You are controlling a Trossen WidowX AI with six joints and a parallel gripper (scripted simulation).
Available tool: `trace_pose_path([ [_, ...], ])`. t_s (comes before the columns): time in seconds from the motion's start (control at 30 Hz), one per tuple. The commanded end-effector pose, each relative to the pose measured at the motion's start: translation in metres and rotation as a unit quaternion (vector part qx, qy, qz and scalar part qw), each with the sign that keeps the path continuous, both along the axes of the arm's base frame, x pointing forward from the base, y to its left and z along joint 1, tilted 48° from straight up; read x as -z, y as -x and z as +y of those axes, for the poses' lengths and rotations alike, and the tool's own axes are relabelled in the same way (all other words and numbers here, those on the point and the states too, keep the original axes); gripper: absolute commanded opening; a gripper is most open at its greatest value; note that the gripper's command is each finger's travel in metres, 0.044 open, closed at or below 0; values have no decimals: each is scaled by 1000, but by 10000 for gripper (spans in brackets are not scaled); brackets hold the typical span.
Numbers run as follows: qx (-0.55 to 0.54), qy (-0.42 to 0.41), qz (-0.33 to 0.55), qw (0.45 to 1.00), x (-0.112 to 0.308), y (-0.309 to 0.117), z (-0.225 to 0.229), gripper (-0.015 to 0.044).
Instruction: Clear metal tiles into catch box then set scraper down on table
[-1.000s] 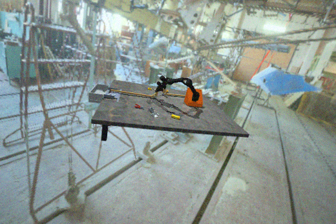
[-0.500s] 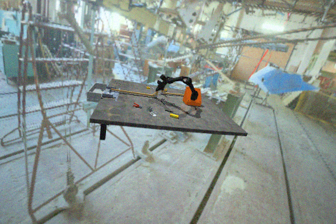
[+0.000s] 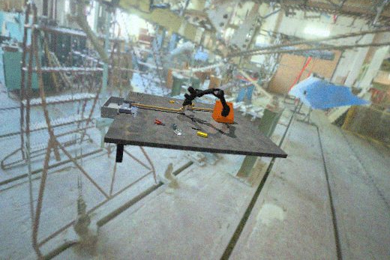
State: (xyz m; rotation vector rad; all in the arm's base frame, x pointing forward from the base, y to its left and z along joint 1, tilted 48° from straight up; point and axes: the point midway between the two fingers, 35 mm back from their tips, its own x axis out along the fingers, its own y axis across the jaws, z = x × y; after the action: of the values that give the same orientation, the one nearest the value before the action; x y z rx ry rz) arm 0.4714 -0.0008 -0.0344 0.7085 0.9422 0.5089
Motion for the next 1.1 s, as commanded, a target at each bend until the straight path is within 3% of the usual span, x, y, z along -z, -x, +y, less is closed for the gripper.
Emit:
trace_pose_path([
  [0.0,7,2,-6,1000,-4,5,-8,0],
  [1.07,9,2,-6,1000,-3,55,-16,0],
])
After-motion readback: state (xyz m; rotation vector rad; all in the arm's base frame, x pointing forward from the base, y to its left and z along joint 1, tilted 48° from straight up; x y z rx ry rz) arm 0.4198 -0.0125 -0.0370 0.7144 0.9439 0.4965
